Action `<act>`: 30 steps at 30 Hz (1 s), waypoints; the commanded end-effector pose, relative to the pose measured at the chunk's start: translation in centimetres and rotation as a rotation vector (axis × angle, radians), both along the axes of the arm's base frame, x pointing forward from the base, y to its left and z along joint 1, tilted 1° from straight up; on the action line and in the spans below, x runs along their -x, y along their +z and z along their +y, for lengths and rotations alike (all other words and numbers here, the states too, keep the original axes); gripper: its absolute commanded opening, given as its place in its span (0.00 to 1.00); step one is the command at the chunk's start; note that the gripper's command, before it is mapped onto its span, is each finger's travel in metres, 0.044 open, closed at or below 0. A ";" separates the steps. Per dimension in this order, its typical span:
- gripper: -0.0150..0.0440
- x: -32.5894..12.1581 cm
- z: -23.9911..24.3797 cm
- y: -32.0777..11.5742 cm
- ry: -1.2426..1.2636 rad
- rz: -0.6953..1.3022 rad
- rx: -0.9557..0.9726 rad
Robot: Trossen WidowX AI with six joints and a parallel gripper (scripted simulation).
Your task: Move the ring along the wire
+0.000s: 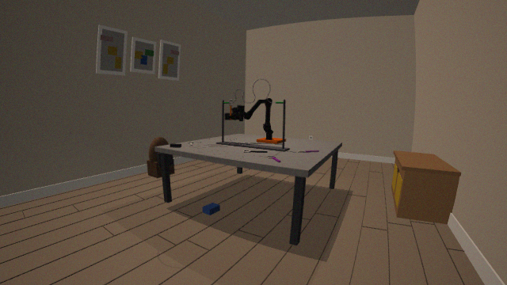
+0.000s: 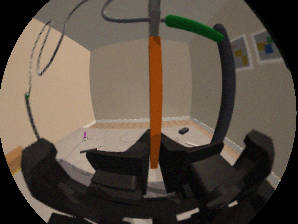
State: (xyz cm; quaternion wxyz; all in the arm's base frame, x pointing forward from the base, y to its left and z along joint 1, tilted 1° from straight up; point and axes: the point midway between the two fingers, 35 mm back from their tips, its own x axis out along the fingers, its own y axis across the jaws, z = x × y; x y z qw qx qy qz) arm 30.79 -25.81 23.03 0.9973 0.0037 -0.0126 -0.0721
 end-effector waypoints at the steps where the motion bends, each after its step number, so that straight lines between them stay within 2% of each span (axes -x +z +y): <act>1: 0.00 0.0 0.7 0.1 -0.001 -0.004 -0.020; 17: 0.00 -0.6 4.3 0.4 0.006 -0.033 -0.201; 30: 0.00 -0.8 8.2 1.7 0.023 -0.040 -0.446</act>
